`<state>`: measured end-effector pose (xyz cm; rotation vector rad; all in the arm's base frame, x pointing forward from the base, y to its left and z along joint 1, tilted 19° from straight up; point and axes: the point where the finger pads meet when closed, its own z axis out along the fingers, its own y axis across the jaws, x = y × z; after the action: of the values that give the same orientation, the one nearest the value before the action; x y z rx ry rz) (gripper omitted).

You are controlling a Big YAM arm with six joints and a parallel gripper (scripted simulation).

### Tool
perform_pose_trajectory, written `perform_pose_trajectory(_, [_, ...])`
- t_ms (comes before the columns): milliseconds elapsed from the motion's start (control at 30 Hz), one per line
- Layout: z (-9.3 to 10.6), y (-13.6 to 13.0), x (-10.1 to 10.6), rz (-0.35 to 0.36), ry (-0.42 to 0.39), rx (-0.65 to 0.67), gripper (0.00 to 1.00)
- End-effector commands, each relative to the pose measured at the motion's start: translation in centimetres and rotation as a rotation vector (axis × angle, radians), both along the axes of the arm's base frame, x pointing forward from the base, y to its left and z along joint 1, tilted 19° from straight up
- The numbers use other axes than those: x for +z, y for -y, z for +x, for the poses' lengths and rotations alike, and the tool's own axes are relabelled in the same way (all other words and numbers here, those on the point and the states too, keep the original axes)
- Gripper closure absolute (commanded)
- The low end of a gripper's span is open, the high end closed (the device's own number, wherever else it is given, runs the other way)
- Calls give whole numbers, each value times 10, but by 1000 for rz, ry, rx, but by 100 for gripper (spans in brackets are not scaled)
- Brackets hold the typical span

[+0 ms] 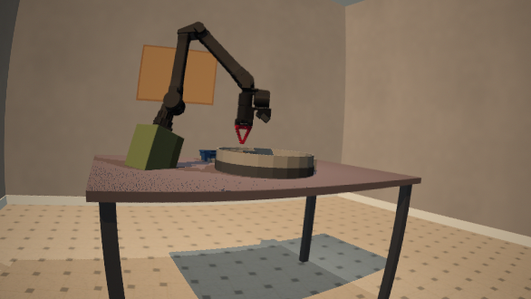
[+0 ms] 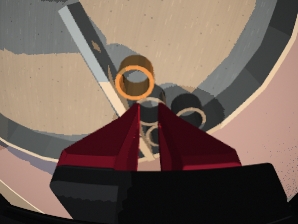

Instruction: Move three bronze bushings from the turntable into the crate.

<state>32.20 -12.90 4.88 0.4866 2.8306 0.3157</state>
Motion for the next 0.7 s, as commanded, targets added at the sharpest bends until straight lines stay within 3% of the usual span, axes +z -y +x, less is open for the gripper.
perform_pose_trajectory(0, [18, 13, 14, -15, 30, 7, 87])
perform_pose_trajectory(667, [20, 12, 14, -16, 31, 11, 87])
